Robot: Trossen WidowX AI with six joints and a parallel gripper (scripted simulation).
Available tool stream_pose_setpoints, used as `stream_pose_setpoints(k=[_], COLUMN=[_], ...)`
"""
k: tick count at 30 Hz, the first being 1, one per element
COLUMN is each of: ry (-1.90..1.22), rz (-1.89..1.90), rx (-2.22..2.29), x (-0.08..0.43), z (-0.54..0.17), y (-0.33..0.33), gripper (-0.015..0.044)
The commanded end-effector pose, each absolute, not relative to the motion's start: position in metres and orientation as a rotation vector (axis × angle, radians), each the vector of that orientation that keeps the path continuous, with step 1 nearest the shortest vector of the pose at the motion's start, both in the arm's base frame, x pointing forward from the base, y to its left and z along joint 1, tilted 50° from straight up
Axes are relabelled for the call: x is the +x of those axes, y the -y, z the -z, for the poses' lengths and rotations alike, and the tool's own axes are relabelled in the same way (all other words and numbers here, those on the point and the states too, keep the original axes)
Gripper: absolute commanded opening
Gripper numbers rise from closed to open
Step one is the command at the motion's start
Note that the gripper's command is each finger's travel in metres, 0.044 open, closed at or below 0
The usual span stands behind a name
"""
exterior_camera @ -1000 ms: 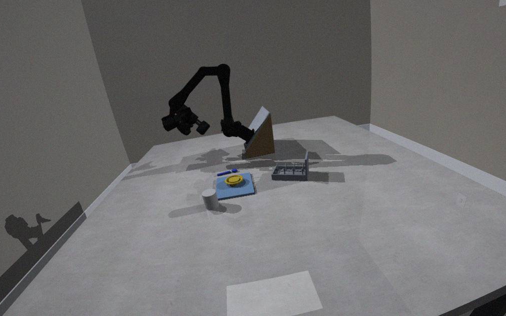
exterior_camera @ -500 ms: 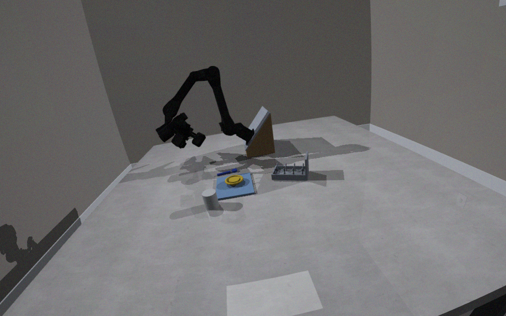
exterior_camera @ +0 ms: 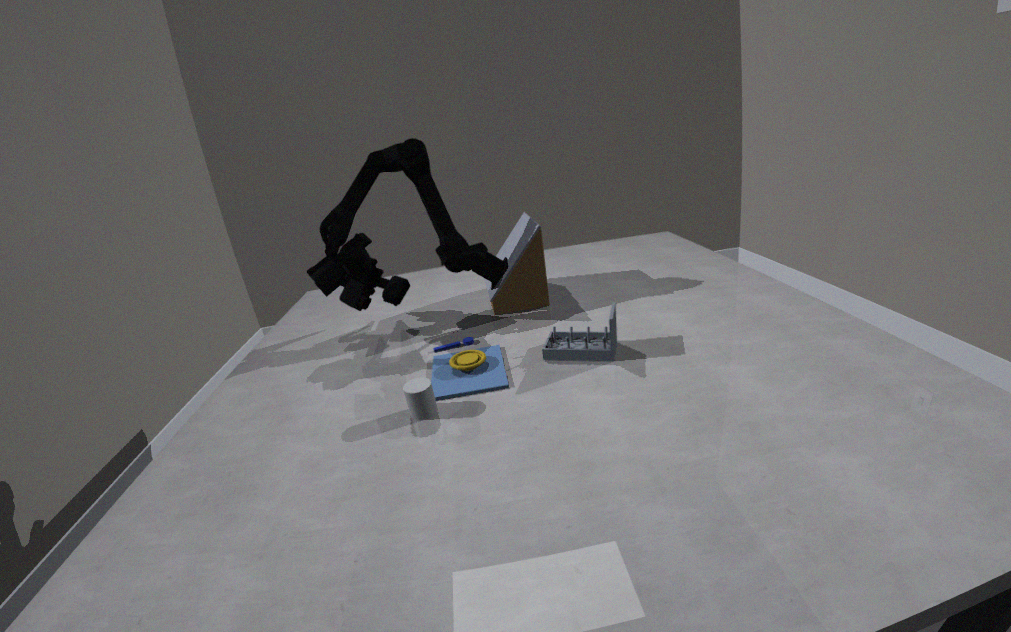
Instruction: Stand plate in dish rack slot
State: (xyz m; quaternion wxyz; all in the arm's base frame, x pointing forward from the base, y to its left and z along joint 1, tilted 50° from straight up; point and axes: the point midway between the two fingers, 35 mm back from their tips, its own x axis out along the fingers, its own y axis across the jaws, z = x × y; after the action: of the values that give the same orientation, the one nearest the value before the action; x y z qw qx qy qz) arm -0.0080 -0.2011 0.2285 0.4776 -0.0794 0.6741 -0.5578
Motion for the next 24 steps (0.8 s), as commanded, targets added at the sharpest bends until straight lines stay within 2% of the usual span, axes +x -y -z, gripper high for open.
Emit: stream_pose_setpoints(k=[1, 13, 24], ry=[-1.632, -1.535, -1.442], rz=[1.293, 0.937, 0.675], rx=[-0.225, -0.422, -0.646], x=[0.012, 0.159, 0.271], z=[-0.224, -0.181, -0.121], y=[0.207, 0.186, 0.074], gripper=[0.04, 0.04, 0.04])
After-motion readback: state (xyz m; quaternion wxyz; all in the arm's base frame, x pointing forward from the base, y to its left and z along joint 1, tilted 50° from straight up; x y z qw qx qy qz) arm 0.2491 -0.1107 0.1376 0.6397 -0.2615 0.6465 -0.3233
